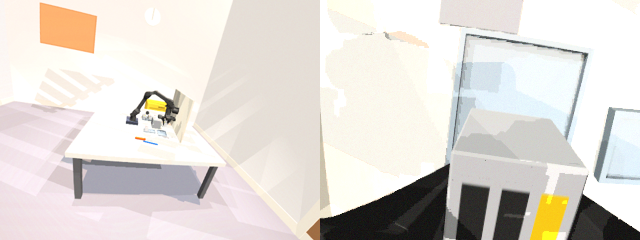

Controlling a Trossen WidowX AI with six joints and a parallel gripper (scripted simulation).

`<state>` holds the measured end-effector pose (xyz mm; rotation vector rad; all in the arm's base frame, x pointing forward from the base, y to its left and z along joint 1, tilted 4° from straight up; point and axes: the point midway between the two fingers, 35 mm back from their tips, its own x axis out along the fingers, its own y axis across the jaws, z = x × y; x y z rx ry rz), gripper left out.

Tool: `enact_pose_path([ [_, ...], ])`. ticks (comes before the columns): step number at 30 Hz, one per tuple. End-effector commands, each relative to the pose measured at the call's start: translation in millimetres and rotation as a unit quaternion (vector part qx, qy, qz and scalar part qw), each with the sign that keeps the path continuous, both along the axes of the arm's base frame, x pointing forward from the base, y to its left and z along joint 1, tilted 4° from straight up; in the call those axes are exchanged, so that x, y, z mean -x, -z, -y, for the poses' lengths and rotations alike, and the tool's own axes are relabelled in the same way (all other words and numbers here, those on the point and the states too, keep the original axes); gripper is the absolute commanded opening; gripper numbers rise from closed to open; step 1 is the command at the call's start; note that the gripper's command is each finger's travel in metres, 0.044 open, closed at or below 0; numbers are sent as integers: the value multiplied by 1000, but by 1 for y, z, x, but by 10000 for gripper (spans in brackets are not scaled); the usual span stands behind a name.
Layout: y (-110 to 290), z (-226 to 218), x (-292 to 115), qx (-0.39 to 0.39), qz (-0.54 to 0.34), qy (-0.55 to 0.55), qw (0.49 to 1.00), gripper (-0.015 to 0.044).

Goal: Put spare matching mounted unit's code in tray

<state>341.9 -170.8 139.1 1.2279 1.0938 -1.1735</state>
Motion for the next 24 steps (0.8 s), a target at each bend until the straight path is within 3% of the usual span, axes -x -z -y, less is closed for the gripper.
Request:
enact_pose_path([
  [1, 6, 1, 0, 0, -4, 3, 1000, 0],
  [24, 24, 1, -1, 0, -4, 3, 1000, 0],
])
